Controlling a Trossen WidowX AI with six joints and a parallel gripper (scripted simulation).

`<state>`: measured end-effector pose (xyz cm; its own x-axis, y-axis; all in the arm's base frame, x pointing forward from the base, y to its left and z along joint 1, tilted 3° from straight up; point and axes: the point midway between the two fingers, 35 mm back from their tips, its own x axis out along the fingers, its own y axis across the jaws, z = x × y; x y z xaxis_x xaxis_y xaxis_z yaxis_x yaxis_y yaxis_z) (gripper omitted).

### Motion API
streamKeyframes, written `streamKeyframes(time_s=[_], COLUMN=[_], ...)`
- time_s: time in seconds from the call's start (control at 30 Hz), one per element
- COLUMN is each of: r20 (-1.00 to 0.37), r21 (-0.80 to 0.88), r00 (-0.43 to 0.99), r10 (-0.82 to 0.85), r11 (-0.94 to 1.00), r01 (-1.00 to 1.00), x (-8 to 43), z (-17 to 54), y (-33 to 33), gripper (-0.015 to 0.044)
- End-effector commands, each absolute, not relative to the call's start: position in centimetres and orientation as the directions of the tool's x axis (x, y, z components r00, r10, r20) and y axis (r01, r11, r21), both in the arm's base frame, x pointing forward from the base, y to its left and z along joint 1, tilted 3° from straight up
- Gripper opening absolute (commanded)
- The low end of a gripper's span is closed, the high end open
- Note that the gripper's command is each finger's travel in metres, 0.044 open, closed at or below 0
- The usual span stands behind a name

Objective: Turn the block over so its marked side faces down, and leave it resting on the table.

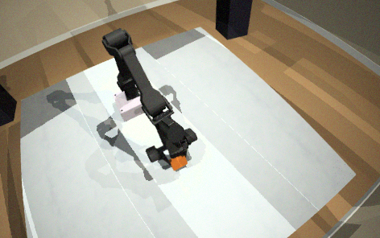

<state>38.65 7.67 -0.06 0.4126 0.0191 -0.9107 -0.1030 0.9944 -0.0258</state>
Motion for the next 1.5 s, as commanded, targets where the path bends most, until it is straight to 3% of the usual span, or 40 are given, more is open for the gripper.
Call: streamKeyframes(time_s=[0.0, 0.53, 1.47], r20=[-0.882, -0.797, -0.505], r21=[-0.030, -0.029, -0.030], r00=[0.471, 0.603, 0.860], r10=[0.023, 0.040, 0.077], r11=[0.994, 0.994, 0.994], r01=[-0.105, -0.104, -0.106], x=[38.3, 38.5, 38.8], z=[0.0, -0.9, -4.3], y=[7.6, 7.6, 7.7], gripper=[0.0000, 0.0000, 0.0000])
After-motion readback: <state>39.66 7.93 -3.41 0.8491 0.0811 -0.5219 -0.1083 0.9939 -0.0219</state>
